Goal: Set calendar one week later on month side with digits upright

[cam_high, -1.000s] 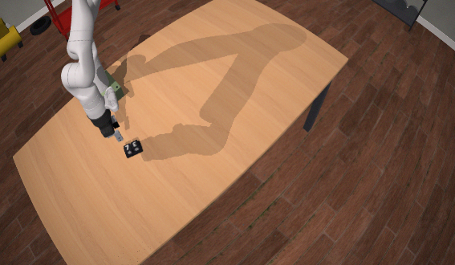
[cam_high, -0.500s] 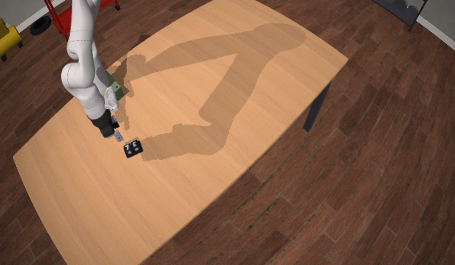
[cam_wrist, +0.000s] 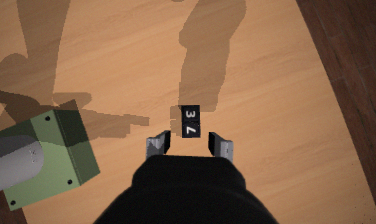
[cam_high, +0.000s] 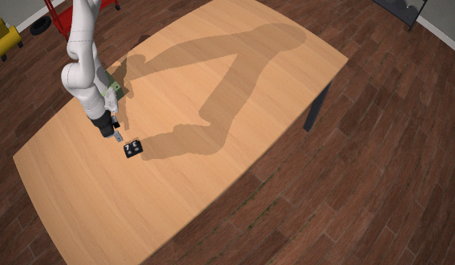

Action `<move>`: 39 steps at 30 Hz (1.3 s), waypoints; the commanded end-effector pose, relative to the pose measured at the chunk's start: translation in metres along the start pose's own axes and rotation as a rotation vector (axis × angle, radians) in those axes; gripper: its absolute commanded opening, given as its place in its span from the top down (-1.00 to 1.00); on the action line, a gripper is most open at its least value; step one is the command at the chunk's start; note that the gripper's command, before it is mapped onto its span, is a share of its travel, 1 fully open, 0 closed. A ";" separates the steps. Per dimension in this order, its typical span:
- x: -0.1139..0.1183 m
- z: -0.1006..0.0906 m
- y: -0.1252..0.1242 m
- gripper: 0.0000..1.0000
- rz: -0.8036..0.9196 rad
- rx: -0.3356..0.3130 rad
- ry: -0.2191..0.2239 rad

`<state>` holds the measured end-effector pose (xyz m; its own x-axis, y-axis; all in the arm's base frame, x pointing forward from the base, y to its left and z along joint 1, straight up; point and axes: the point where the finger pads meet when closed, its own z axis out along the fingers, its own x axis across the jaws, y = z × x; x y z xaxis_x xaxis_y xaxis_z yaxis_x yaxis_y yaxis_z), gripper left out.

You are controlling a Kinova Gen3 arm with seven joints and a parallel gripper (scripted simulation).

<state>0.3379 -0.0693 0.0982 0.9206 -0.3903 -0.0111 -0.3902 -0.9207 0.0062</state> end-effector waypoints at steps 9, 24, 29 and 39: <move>-0.001 0.003 -0.001 -1.00 0.111 -0.003 -0.013; -0.001 0.011 -0.001 -1.00 0.420 -0.013 -0.042; -0.001 0.015 -0.001 -1.00 0.580 -0.020 -0.053; -0.001 0.021 0.001 -1.00 0.873 -0.035 -0.067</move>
<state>0.3387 -0.0688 0.0806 0.3255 -0.9441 -0.0529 -0.9430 -0.3282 0.0553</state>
